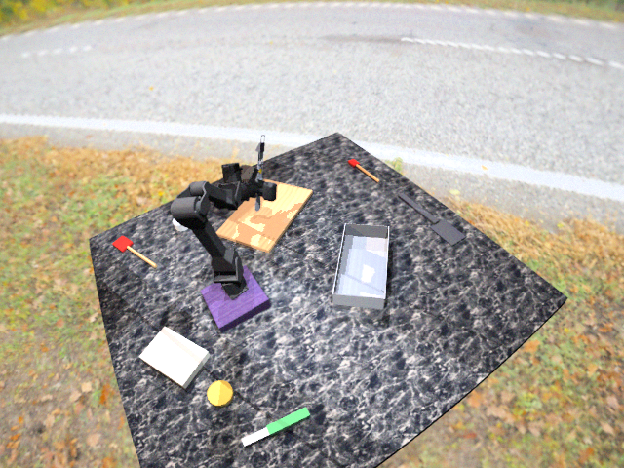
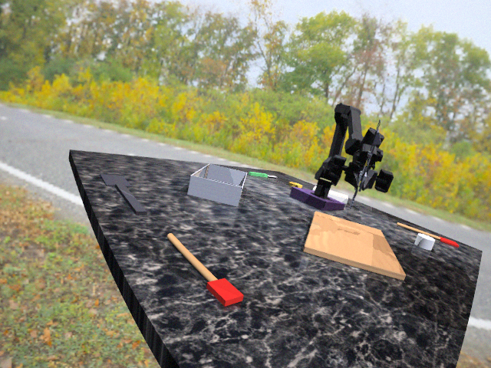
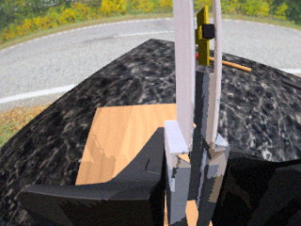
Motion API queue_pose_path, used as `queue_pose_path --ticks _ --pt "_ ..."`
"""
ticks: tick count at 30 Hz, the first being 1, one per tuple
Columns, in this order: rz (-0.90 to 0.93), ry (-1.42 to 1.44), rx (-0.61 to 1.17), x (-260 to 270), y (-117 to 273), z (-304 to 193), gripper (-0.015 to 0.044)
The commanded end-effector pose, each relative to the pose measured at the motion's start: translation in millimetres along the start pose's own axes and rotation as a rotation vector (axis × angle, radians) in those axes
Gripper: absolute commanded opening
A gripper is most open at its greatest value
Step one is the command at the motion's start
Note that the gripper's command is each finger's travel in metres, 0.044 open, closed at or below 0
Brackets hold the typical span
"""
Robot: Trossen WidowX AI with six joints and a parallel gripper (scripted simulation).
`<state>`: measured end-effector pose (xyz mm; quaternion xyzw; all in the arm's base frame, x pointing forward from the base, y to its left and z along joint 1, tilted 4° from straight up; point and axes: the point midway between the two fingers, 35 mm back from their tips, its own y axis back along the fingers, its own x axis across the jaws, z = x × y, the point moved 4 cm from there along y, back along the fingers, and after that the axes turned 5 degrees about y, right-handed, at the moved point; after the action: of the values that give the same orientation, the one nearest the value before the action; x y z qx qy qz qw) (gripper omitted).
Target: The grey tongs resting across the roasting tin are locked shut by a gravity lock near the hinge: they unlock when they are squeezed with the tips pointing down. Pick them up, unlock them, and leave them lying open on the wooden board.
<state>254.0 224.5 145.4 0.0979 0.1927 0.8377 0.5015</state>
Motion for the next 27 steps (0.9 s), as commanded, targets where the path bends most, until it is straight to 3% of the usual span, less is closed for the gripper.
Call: queue_pose_path --ticks 1,27 --pt "-0.005 -0.019 -0.056 -2.2 9.2 -1.3 -0.0150" --pt "-0.006 -0.021 -0.064 -2.5 10.5 -2.0 -0.0150"
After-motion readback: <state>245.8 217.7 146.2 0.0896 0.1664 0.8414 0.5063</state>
